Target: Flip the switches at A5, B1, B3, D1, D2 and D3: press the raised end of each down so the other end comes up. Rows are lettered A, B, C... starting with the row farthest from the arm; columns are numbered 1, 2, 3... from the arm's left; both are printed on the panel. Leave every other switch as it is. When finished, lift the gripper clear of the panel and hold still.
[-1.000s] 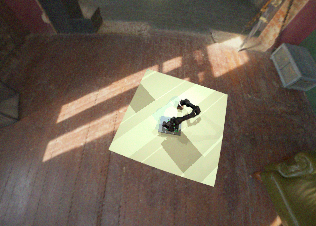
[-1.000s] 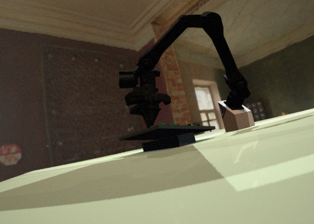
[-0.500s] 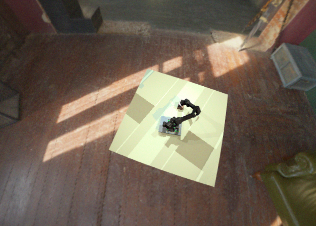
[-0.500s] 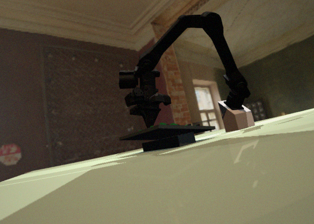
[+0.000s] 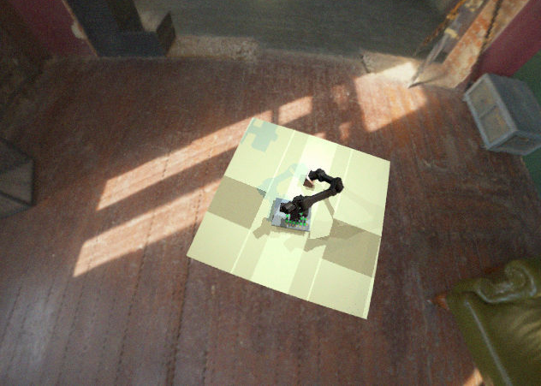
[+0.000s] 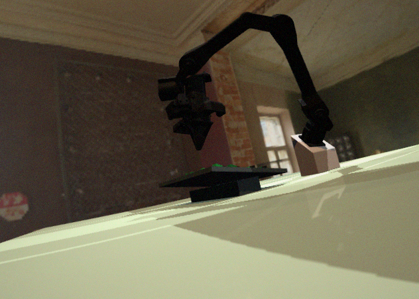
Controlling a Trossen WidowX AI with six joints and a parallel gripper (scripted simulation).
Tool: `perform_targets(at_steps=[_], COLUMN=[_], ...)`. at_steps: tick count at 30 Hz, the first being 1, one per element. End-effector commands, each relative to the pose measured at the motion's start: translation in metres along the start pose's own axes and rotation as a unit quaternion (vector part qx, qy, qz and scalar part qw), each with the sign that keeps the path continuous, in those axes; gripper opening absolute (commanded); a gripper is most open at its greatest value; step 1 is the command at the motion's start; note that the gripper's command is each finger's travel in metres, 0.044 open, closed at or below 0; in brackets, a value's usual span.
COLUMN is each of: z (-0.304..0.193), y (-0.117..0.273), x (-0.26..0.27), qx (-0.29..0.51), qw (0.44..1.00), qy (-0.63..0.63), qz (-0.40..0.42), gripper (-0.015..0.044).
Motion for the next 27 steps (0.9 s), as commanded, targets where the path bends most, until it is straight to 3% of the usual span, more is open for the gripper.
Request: perform_targets(at_steps=[1, 7, 14, 18, 27], z=[0.003, -0.008, -0.008, -0.006, -0.006], y=[0.003, 0.002, -0.001, -0.033, -0.033], x=[0.032, 0.101, 0.103, 0.103, 0.103], qx=[0.005, 0.005, 0.006, 0.018, 0.018], qw=[1.0, 1.0, 1.0, 1.0, 1.0], qy=[0.005, 0.004, 0.004, 0.004, 0.004], qz=[0.002, 0.004, 0.004, 0.006, 0.006], gripper=[0.0, 0.0, 0.0, 0.0, 0.0])
Point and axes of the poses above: the point midway between the two fingers, 35 mm back from their tips, its own y axis back along the fingers, its own x axis across the jaws, z = x × y, the point moved 5 cm from there along y, back along the fingers, and after that the axes turned 7 degrees about y, right-handed, at the moved point
